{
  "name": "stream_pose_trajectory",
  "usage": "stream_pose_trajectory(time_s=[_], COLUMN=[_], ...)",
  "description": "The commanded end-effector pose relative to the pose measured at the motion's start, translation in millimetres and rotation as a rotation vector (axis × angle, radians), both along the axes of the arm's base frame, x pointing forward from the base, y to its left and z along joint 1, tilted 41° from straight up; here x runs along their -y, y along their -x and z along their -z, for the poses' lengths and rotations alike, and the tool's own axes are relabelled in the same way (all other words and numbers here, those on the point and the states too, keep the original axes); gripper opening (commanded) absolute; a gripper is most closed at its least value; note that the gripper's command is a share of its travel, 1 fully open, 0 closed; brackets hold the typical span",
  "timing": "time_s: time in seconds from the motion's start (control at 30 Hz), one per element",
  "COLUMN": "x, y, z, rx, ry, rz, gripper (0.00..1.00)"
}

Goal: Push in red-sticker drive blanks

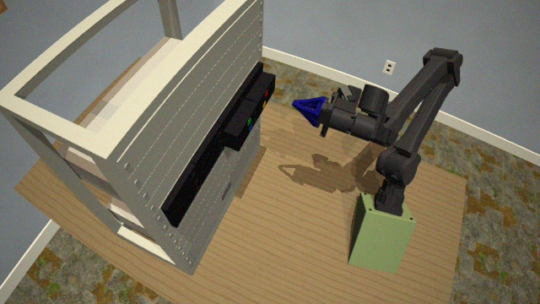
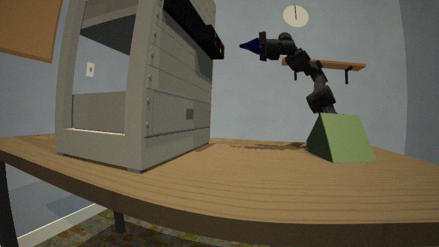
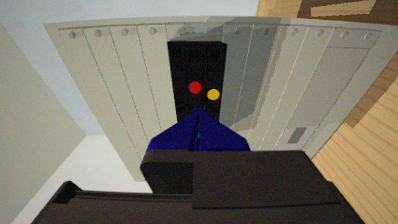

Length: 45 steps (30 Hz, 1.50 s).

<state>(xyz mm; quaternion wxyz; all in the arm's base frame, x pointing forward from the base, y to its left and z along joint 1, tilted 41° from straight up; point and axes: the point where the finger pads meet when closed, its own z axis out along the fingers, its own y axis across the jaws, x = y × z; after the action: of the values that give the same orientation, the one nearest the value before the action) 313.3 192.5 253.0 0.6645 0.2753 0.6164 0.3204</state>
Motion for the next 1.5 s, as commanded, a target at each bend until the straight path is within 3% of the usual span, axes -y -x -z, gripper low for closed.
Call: stream_pose_trajectory(time_s=[0.0,0.17,0.4,0.53,0.57,0.6,1.47], x=[-14.2,-9.7,-8.6,-19.2,-14.2,-12.5,-13.1], y=[-0.4,-17.3,-69.8,-66.3,-61.2,-60.5,-63.2], z=[-33.6,-27.4,-36.5,-36.6,-21.2,-18.5,-33.2], rx=[0.028,0.016,0.039,0.039,0.016,0.011,0.024], ry=[-0.024,-0.026,-0.043,-0.043,-0.021,-0.017,-0.030], rz=[-0.013,0.004,0.005,-0.023,-0.022,-0.018,-0.013], gripper=[0.00,0.00,0.00,0.00,0.00,0.00,0.00])
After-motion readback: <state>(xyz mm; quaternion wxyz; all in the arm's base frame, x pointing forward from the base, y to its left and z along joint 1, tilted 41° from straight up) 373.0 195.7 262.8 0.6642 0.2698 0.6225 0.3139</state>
